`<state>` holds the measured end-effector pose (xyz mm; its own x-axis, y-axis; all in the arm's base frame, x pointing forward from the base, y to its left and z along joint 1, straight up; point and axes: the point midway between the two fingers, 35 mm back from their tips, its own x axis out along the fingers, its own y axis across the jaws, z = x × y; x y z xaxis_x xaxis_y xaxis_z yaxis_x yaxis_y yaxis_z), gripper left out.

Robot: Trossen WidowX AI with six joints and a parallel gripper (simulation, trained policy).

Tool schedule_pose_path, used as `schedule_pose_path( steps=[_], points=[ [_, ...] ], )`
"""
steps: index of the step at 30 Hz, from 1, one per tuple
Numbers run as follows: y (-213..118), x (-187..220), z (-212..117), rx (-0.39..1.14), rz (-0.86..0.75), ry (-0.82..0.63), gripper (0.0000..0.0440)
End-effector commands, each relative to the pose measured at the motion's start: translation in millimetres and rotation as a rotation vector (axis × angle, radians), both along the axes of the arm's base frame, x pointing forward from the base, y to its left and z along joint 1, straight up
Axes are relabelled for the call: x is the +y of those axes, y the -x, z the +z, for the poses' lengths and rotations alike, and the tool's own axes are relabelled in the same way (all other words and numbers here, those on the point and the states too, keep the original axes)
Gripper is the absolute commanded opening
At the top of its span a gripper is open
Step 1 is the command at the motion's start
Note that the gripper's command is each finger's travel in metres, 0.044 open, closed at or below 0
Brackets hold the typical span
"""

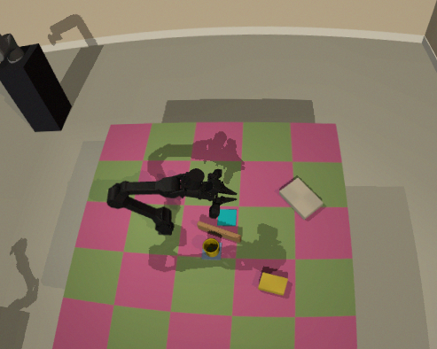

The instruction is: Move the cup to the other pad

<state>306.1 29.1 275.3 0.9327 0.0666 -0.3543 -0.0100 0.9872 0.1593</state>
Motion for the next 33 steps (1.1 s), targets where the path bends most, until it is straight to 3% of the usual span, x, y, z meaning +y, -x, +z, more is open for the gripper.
schedule_pose_path(
  steps=[1,33],
  points=[
    [1.3,2.6,-4.6,0.052,-0.001,-0.010,0.0091],
    [42.1,-1.7,-49.4,0.596,-0.005,0.063,0.0126]
  ],
)
